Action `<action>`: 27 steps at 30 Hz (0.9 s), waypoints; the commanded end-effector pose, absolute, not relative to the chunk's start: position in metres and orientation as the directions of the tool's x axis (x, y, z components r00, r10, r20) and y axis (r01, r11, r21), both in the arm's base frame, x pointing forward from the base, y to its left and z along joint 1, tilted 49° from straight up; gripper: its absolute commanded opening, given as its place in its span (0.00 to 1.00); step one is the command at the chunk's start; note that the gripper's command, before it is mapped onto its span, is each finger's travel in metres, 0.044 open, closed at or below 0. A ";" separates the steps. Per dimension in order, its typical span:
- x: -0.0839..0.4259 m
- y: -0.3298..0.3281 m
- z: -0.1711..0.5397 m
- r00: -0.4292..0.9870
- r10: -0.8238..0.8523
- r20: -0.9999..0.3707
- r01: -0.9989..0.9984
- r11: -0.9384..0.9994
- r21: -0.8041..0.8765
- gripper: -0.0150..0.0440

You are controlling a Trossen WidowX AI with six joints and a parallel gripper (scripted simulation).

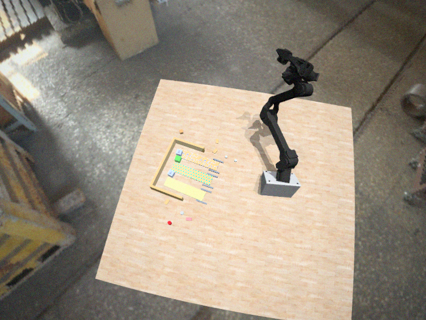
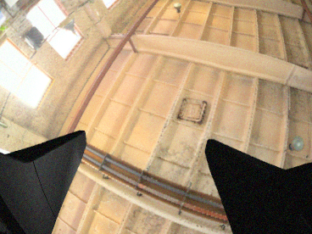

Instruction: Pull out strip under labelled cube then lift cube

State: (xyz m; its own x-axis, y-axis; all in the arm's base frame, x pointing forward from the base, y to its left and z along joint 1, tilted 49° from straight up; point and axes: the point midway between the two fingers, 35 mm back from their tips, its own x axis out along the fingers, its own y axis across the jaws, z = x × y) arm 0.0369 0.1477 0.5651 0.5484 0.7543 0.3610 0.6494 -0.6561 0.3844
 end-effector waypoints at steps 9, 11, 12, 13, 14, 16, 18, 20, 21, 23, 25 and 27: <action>0.016 0.206 0.526 0.641 0.669 0.376 0.154 -0.593 0.791 0.93; 0.018 0.223 0.512 0.665 0.647 0.373 0.020 -0.514 0.858 0.93; 0.020 0.231 0.504 0.677 0.637 0.370 -0.043 -0.467 0.883 0.93; 0.023 0.239 0.497 0.688 0.626 0.366 -0.104 -0.414 0.904 0.93; 0.026 0.247 0.488 0.700 0.616 0.361 -0.161 -0.356 0.920 0.93; 0.036 0.262 0.471 0.725 0.594 0.349 -0.264 -0.229 0.937 0.93; 0.048 0.276 0.453 0.750 0.571 0.334 -0.348 -0.089 0.933 0.93; 0.063 0.287 0.434 0.775 0.547 0.316 -0.412 0.059 0.909 0.93; 0.071 0.293 0.423 0.788 0.535 0.305 -0.436 0.135 0.890 0.93; 0.089 0.301 0.402 0.814 0.508 0.281 -0.468 0.286 0.836 0.93; 0.108 0.307 0.380 0.840 0.479 0.254 -0.478 0.432 0.765 0.93; 0.129 0.310 0.357 0.866 0.446 0.224 -0.468 0.568 0.677 0.93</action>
State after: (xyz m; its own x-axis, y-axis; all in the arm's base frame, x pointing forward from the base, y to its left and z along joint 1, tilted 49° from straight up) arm 0.0993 0.3043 0.3905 0.8302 0.4899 0.2661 -0.4730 0.3662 0.8014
